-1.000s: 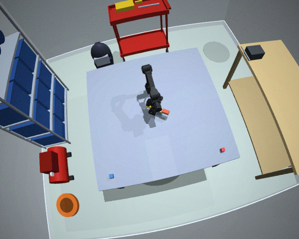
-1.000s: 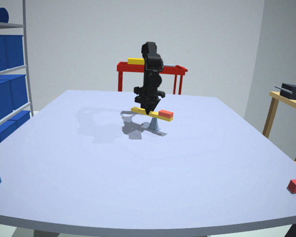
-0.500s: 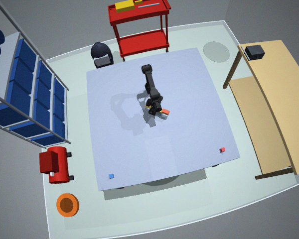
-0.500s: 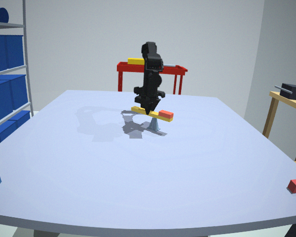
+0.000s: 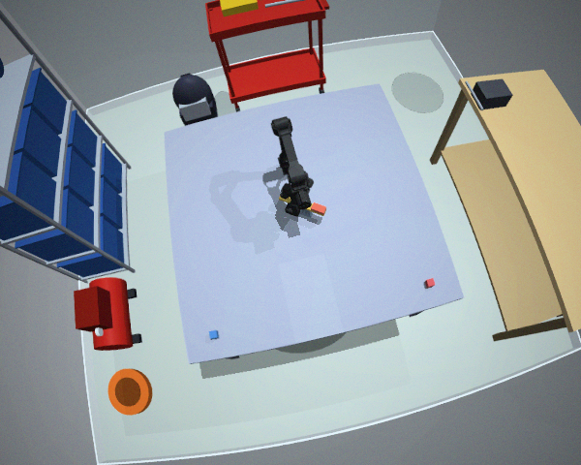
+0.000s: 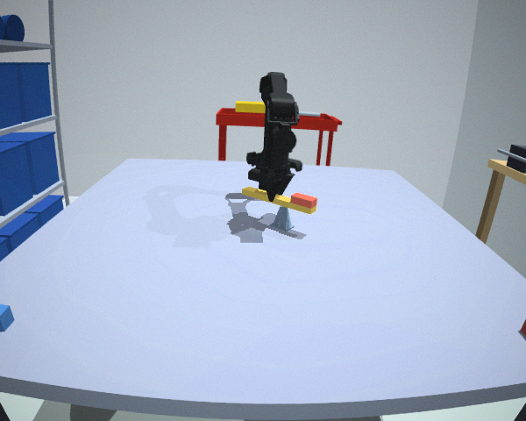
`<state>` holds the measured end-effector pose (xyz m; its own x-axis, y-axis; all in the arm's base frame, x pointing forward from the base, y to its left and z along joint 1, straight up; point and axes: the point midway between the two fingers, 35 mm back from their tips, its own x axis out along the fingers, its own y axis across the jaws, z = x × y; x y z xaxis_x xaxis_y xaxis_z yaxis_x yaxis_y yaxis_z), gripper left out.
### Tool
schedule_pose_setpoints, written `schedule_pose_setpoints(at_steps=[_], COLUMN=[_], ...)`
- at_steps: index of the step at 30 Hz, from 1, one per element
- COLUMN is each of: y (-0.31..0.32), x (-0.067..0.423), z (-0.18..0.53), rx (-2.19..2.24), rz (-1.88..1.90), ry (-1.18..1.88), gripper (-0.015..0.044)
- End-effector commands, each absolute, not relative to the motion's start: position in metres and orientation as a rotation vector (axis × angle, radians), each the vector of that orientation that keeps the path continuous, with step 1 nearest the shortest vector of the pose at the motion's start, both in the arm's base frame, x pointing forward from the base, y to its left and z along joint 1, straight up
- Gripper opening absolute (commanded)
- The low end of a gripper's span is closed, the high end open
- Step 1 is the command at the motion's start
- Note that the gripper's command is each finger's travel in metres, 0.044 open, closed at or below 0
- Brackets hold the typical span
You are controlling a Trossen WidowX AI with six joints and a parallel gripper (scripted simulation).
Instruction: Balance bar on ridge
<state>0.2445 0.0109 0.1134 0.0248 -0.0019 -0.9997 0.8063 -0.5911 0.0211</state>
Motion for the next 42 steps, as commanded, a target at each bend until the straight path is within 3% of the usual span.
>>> schedule_pose_setpoints(at_steps=[1, 16, 26, 42], y=[0.011, 0.011, 0.011, 0.011], x=[0.245, 0.245, 0.245, 0.242], z=[0.113, 0.113, 0.113, 0.213], rx=[1.674, 1.674, 1.674, 1.674], rz=[-1.635, -1.635, -1.635, -1.635], ry=[0.827, 0.827, 0.827, 0.827], gripper=[0.0173, 0.0185, 0.044, 0.044])
